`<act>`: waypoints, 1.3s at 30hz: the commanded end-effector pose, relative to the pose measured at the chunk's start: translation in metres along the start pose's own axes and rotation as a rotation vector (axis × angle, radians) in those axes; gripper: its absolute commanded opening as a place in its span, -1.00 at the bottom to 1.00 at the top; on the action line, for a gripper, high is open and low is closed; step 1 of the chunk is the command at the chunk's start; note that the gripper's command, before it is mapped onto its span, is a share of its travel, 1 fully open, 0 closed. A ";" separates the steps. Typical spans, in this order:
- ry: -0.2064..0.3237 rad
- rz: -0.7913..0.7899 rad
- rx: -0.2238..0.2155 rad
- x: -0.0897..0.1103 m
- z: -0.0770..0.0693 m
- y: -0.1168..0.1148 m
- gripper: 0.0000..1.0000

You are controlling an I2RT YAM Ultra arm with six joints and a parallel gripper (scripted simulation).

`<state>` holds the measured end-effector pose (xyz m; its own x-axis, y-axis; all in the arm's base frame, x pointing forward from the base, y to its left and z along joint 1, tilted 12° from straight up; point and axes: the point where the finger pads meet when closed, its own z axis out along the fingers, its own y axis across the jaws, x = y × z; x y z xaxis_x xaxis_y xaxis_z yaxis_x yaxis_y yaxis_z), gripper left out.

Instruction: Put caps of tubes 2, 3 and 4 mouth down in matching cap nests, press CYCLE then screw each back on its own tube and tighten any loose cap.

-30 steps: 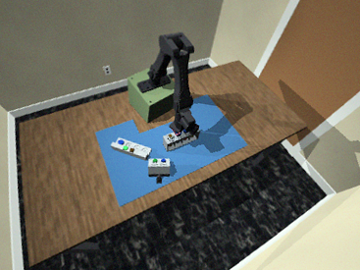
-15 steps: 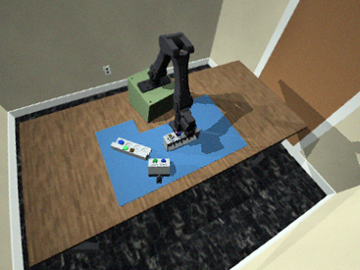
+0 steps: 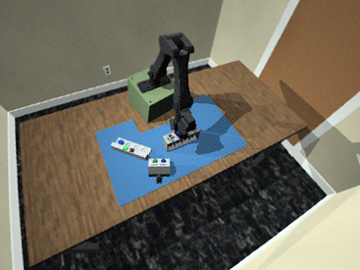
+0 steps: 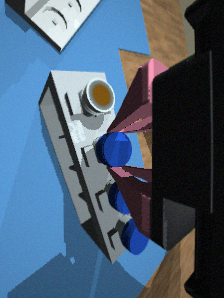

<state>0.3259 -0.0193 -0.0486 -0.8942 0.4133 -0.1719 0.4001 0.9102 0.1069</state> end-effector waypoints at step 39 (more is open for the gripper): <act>-0.019 -0.737 0.002 -0.007 -0.004 0.003 -0.02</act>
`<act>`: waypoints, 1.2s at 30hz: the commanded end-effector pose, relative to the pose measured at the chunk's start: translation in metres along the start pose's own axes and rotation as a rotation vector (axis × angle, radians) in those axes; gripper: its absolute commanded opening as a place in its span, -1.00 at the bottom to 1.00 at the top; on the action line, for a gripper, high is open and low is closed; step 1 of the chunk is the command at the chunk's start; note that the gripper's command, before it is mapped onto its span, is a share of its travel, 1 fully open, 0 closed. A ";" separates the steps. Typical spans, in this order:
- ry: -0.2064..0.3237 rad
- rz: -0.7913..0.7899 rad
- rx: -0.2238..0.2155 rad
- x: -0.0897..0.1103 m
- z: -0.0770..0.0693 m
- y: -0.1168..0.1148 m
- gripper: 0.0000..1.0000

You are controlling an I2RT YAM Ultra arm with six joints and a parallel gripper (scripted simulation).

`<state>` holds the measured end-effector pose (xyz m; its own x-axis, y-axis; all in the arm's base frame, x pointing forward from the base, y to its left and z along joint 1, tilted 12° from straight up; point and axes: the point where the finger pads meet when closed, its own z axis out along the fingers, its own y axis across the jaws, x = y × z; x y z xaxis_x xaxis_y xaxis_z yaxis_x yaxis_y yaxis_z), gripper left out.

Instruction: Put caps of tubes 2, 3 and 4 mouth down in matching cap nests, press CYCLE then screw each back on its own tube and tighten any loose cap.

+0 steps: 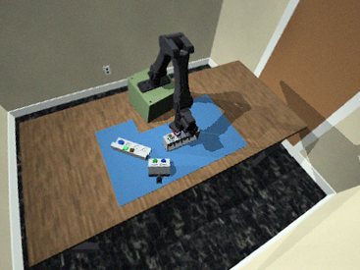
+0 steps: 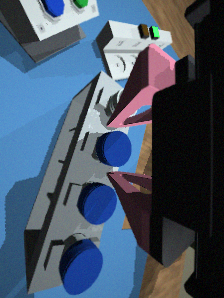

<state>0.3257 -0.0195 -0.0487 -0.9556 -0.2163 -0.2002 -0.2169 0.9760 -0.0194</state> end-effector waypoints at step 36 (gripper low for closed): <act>-0.020 0.241 0.003 -0.008 -0.004 -0.002 -1.00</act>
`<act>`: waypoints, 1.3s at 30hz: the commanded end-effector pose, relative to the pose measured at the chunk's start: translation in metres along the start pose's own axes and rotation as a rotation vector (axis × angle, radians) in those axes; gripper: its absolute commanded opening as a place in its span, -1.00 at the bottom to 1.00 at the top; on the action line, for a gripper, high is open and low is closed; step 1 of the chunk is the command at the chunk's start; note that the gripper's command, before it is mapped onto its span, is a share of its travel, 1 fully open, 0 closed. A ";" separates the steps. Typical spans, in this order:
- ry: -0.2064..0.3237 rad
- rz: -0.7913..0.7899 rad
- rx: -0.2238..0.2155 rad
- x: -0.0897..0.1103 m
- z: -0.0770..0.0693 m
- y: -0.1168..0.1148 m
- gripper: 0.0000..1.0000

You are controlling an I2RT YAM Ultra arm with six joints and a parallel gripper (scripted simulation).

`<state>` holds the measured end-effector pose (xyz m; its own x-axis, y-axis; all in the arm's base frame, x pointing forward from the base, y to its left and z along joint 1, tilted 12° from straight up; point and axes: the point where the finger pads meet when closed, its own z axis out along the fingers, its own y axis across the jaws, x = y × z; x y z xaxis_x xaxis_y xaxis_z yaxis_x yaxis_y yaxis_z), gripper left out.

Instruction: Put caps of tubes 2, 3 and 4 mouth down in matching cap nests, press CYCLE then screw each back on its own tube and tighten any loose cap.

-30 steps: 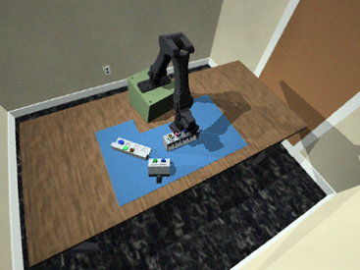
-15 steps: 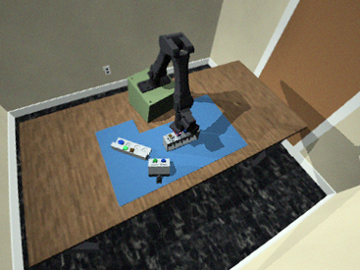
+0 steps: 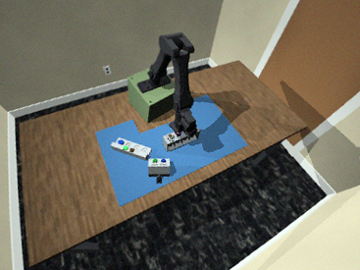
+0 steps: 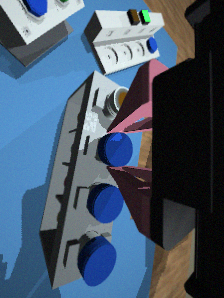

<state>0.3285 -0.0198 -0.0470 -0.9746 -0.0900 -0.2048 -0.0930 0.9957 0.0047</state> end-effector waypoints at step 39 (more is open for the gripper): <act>-0.016 0.365 -0.001 -0.005 -0.003 0.000 -0.02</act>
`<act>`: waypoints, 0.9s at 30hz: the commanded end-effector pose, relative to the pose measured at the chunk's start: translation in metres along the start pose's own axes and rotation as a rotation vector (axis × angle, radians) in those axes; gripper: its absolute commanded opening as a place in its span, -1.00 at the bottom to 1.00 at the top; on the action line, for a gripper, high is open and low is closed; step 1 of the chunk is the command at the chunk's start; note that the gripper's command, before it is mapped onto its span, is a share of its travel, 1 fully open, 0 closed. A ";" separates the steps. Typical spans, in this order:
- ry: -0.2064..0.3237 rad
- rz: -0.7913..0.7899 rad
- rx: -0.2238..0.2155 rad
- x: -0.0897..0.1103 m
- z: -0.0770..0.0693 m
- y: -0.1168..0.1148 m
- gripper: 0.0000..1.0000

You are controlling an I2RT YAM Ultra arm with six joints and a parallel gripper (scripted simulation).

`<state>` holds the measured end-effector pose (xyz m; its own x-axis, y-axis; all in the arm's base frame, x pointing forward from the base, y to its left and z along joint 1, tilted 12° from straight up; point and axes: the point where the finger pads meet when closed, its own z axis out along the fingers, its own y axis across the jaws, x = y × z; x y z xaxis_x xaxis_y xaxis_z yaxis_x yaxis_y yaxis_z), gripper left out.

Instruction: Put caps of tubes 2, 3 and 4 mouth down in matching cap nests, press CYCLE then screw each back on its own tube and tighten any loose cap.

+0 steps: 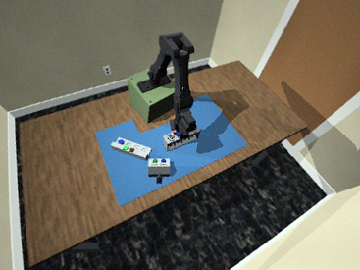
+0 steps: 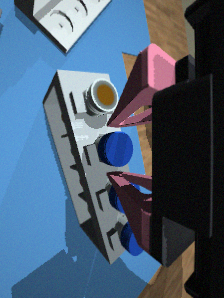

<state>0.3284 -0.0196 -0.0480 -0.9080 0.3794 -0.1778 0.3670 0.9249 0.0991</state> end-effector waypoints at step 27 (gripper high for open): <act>-0.018 -1.034 0.004 -0.004 -0.004 0.002 -0.02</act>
<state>0.3285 -0.0195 -0.0480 -0.8532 -0.4864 -0.1882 -0.4808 0.8734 -0.0774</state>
